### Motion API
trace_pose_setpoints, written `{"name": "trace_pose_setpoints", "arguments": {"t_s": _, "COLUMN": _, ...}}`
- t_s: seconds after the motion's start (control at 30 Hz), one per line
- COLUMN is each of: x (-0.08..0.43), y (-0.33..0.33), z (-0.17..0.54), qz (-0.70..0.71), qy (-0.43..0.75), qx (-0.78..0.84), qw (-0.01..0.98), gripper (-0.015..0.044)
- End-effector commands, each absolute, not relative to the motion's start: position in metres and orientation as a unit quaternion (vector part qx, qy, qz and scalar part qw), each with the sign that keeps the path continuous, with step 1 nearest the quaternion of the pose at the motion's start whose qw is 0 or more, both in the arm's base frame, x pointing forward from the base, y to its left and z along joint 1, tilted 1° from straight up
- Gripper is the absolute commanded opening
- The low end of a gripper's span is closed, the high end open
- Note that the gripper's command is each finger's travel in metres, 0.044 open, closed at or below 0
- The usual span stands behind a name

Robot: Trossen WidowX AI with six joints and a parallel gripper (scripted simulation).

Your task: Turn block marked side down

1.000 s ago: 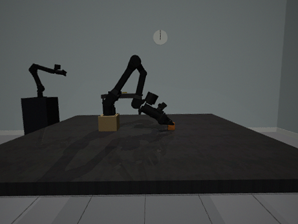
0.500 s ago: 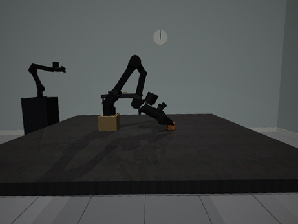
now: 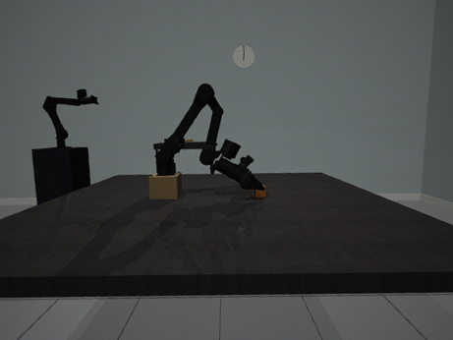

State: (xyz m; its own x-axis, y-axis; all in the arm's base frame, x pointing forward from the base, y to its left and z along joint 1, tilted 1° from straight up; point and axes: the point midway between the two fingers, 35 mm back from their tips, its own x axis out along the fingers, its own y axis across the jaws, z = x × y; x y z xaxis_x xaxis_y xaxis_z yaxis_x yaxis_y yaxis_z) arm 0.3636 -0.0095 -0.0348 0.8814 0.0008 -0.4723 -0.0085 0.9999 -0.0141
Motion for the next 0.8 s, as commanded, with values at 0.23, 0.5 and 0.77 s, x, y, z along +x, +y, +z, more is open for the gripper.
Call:
{"name": "trace_pose_setpoints", "arguments": {"t_s": 0.23, "x": 0.375, "y": -0.010, "z": -0.026, "qz": -0.004, "qy": 0.309, "qx": -0.003, "qw": 0.951, "gripper": 0.0440}}
{"name": "trace_pose_setpoints", "arguments": {"t_s": 0.5, "x": 0.359, "y": -0.009, "z": 0.013, "qz": 0.001, "qy": 0.435, "qx": -0.007, "qw": 0.900, "gripper": 0.0440}}
{"name": "trace_pose_setpoints", "arguments": {"t_s": 0.77, "x": 0.344, "y": -0.008, "z": 0.031, "qz": 0.003, "qy": 0.472, "qx": -0.009, "qw": 0.881, "gripper": 0.0440}}
